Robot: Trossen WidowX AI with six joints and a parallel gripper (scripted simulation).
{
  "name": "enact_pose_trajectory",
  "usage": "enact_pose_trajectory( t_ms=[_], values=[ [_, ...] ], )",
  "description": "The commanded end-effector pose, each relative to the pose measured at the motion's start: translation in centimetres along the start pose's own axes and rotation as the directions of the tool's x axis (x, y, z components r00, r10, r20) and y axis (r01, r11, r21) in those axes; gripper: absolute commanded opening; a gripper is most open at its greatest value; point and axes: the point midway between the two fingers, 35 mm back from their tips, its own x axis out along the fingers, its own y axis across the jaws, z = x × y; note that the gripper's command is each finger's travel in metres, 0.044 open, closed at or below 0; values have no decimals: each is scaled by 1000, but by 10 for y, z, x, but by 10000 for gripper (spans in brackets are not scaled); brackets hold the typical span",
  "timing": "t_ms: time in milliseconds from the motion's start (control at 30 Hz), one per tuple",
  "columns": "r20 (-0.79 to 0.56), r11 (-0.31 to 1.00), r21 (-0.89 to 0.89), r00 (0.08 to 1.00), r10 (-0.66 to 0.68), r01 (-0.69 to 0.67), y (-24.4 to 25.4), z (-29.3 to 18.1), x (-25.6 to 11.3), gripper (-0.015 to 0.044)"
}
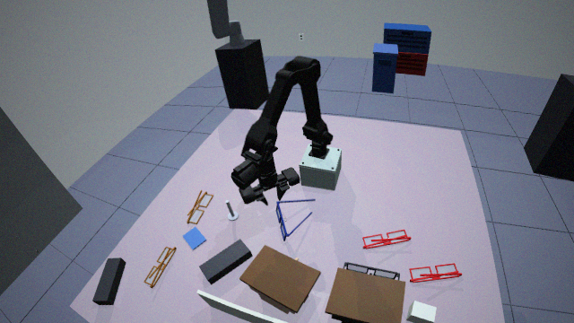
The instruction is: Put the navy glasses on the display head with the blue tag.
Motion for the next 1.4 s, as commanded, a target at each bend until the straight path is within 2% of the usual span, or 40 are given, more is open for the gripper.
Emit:
enact_pose_trajectory(
  t_ms=[0, 233, 333, 700, 1367],
  values=[
    [-12, 979, 203, 1000, -1, 4, -16, -6, 1, 200],
    [-12, 979, 203, 1000, -1, 4, -17, -6, 1, 200],
    [-12, 979, 203, 1000, -1, 4, -17, -6, 1, 121],
    [-12, 979, 203, 1000, -1, 4, -16, -7, 4, 120],
    [-12, 979, 203, 1000, -1, 4, -12, -7, 37, 120]
  ],
)
